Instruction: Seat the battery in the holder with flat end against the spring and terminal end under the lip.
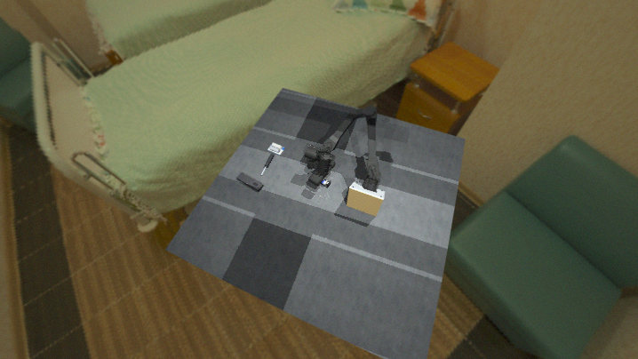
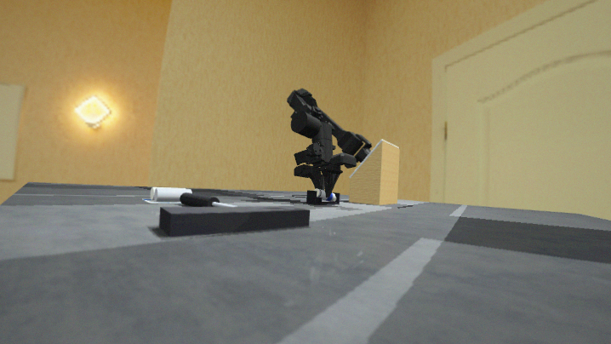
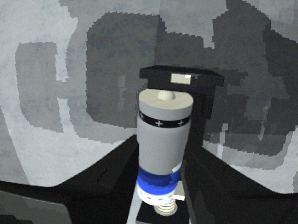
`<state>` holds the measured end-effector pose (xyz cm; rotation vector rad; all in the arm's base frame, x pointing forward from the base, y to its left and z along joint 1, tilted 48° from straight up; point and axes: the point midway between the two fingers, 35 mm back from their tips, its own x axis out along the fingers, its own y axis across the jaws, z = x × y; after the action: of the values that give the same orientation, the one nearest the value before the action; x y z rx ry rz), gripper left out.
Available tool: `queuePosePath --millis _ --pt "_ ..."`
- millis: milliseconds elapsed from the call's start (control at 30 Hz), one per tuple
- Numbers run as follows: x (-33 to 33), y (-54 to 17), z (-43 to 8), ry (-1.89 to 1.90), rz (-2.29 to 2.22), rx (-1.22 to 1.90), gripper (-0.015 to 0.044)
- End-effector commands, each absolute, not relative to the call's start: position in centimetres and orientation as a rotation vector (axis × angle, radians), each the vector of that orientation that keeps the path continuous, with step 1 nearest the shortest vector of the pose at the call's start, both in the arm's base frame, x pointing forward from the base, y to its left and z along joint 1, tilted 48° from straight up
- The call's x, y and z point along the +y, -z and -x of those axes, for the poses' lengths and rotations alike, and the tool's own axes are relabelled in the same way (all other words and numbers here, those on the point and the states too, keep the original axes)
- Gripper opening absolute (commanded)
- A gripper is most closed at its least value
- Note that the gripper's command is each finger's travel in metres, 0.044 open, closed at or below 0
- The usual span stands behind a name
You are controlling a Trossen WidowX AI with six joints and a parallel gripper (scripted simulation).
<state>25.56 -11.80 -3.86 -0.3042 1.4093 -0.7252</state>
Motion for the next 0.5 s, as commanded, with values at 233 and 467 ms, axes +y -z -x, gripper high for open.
queuePosePath --millis 233,467 --pt "-12.31 4.17 -24.83 0.750 0.272 1.505 0.0081" --pt "-12.42 4.06 -24.82 0.759 0.253 1.543 0.0081"
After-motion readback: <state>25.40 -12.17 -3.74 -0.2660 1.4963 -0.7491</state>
